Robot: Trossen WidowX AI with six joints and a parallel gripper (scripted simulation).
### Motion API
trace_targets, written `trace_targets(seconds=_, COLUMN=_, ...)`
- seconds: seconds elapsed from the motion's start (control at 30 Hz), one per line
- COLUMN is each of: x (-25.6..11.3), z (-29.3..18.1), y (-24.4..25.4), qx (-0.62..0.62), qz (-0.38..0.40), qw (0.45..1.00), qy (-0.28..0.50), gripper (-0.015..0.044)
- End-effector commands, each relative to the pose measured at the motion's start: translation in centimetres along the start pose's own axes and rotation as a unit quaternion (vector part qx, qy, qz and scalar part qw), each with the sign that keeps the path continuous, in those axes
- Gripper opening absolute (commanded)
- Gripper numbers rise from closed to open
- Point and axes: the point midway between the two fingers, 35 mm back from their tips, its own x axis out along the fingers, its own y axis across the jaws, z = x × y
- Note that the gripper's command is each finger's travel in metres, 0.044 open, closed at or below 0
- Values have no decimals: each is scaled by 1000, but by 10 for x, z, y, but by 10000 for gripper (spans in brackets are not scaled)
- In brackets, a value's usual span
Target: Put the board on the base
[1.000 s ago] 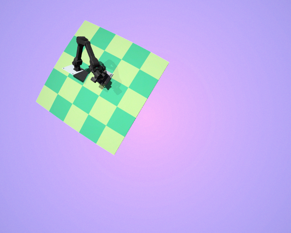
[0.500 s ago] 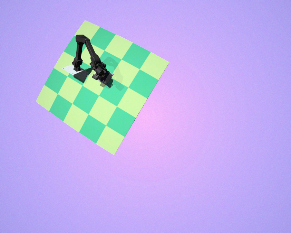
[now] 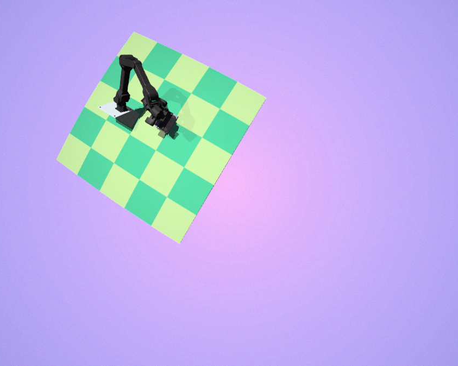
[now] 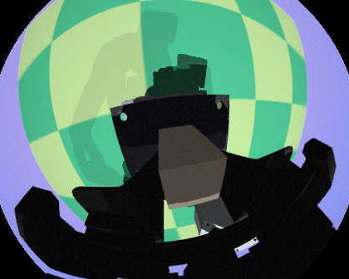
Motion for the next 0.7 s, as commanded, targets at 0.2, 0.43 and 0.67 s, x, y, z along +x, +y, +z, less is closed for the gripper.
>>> trace_targets(seconds=0.2, x=10, z=-5, y=7, qx=2, qz=0, qw=1000, qy=1, gripper=0)
trace_targets(seconds=0.43, x=17, z=-4, y=7, qx=3, qz=1, qw=1000, qy=1, gripper=0)
trace_targets(seconds=0.67, x=22, z=-4, y=5, qx=5, qz=1, qw=1000, qy=1, gripper=0)
